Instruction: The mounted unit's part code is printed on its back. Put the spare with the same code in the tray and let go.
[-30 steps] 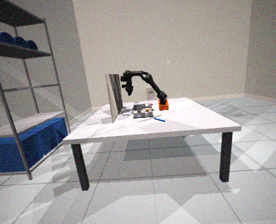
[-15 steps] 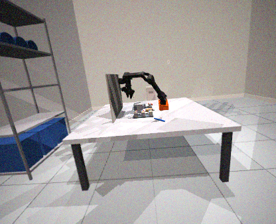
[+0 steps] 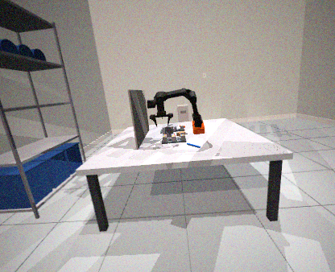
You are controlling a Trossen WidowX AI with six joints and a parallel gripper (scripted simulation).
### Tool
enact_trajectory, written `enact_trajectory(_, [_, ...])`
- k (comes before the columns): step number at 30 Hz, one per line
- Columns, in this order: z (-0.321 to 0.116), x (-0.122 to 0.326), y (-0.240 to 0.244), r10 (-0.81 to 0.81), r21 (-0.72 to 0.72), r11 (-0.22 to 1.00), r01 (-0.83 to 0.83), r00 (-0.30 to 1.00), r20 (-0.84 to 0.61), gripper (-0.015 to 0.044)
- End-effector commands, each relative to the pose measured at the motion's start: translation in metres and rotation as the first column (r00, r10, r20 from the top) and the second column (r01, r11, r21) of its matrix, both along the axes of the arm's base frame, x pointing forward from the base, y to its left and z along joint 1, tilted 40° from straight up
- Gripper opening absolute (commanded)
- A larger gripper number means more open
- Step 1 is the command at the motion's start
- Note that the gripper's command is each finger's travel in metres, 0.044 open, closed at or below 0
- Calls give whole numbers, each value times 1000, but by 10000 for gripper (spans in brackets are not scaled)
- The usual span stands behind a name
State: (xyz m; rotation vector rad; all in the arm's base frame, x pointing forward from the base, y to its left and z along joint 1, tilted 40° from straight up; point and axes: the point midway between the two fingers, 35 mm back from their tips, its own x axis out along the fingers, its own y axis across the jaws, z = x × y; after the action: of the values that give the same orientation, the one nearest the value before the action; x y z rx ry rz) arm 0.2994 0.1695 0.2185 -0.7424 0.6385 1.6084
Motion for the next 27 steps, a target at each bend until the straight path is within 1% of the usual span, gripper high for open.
enact_trajectory(1, [-2, -3, 1, 26, 5, 1000, -26, 1000, 17, 440])
enact_trajectory(6, [-18, -7, 10, 26, 5, 1000, -26, 1000, 17, 309])
enact_trajectory(7, [-24, -9, 13, 26, 6, 1000, -26, 1000, 17, 300])
enact_trajectory(10, [-36, -13, 20, 26, 7, 1000, -26, 1000, 17, 300])
enact_trajectory(17, [-36, -12, 22, 26, 7, 1000, -26, 1000, 17, 300])
enact_trajectory(27, [-47, -12, 32, 27, 6, 1000, -27, 999, 17, 300])
